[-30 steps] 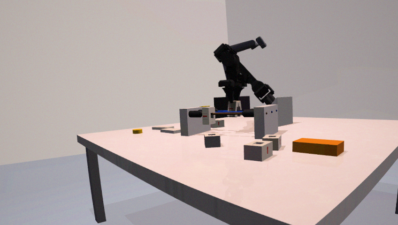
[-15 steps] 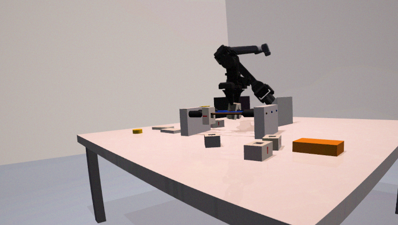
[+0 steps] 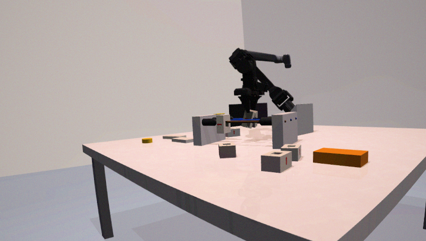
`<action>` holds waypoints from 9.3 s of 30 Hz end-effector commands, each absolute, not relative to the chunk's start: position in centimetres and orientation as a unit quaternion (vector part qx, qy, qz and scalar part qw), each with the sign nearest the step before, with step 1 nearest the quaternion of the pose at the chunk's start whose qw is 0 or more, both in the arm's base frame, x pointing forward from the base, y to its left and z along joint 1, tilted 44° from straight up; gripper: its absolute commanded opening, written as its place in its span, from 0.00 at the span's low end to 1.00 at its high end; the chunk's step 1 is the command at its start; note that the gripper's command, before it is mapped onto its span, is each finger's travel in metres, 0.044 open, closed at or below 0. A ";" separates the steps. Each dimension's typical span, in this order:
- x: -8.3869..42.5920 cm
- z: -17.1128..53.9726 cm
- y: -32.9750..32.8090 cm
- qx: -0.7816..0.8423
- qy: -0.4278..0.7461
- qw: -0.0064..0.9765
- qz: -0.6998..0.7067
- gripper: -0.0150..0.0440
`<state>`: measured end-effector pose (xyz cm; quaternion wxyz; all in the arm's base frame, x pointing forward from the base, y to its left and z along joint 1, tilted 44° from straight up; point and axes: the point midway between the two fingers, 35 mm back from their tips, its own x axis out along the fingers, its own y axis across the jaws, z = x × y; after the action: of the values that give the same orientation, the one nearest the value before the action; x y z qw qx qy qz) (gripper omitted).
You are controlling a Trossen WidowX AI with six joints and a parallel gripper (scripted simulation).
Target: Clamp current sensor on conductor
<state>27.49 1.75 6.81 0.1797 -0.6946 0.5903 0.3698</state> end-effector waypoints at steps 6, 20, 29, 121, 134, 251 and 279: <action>27.5 6.9 1.8 -0.695 0.590 0.181 0.369 0.25; 27.5 6.9 1.8 -0.695 0.590 0.181 0.369 0.25; 27.5 6.9 1.8 -0.695 0.590 0.181 0.369 0.61; 27.8 1.8 -2.9 -0.692 0.595 0.178 0.369 0.25; 27.8 1.8 -2.9 -0.692 0.595 0.178 0.369 0.25; 27.5 2.9 -1.9 -0.695 0.592 0.169 0.372 0.25; 27.6 2.8 -1.8 -0.695 0.592 0.168 0.373 0.48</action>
<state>27.60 -1.84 2.78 0.1687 -0.6954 0.5911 0.3723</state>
